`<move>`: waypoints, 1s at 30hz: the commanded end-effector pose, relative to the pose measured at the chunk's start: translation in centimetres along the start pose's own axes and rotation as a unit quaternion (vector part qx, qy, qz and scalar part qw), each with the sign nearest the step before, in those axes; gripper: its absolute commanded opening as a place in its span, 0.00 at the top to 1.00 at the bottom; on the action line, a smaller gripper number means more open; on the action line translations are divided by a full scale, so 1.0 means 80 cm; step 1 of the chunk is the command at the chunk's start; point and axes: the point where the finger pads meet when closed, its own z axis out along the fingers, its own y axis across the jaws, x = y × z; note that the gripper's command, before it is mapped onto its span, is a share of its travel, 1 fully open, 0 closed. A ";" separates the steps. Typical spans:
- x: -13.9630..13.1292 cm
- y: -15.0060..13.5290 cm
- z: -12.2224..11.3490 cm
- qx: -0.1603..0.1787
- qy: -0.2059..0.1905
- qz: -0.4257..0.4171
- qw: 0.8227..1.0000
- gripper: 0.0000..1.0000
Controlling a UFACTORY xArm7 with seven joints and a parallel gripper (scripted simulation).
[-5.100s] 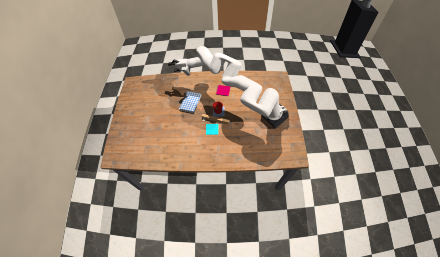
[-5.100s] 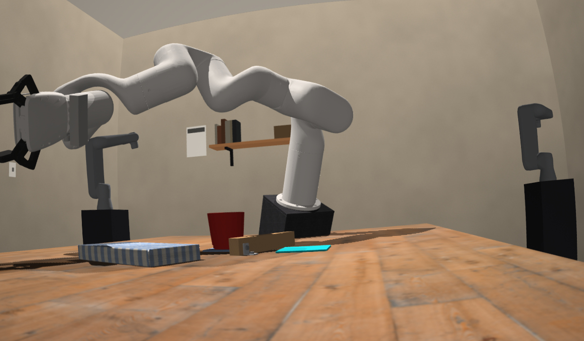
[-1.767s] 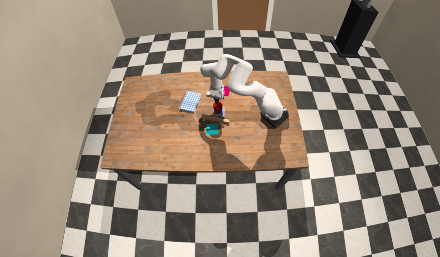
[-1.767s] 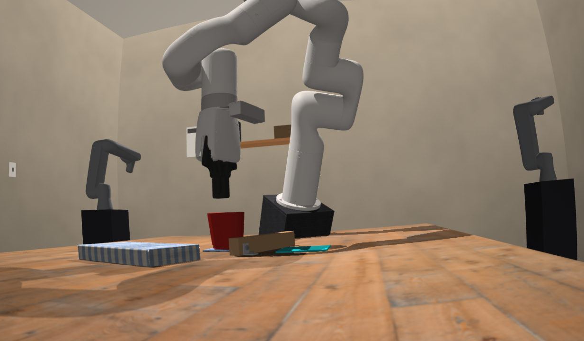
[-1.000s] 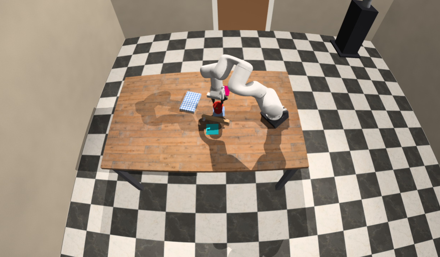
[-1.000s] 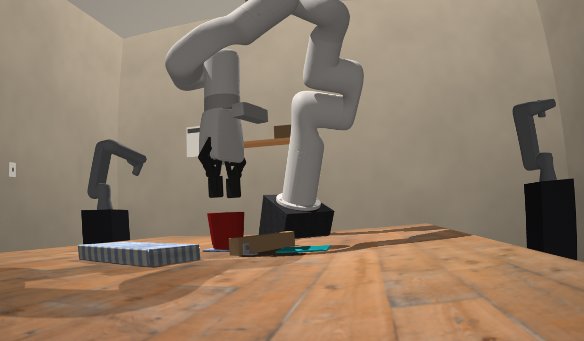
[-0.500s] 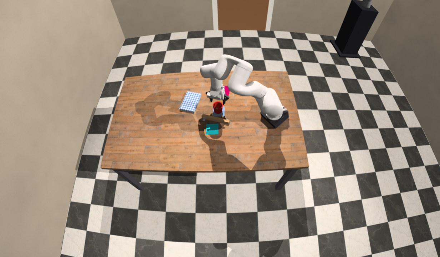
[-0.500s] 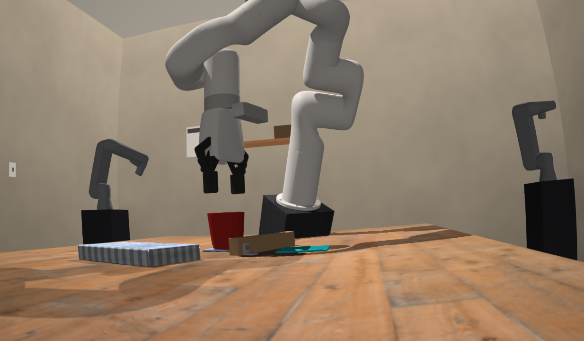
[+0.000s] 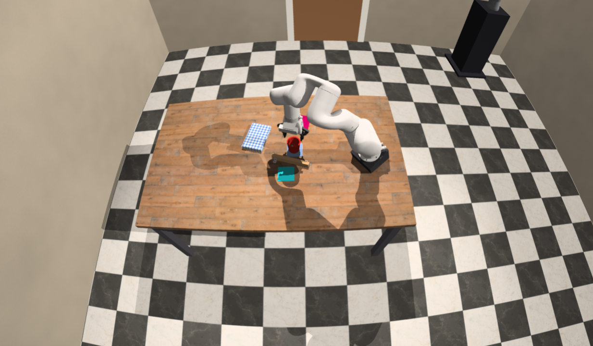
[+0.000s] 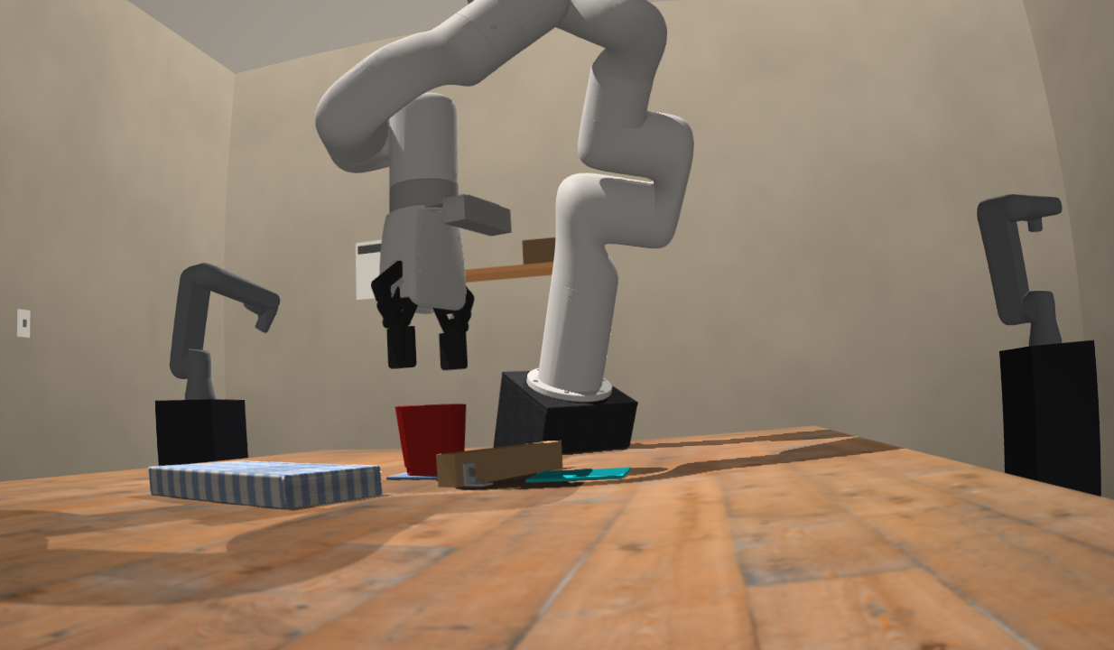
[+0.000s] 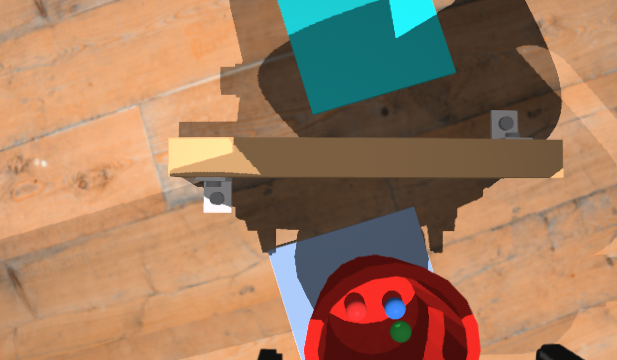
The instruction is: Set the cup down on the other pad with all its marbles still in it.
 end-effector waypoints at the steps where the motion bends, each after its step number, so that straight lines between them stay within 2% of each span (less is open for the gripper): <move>1: -0.001 0.001 -0.001 -0.001 0.000 0.000 1.000 0.00; 8: -0.001 0.001 0.003 -0.001 0.000 0.000 1.000 0.00; 17: -0.001 0.002 0.023 -0.002 0.000 0.000 1.000 0.00; 30: -0.001 0.002 0.078 -0.002 0.000 0.000 1.000 0.00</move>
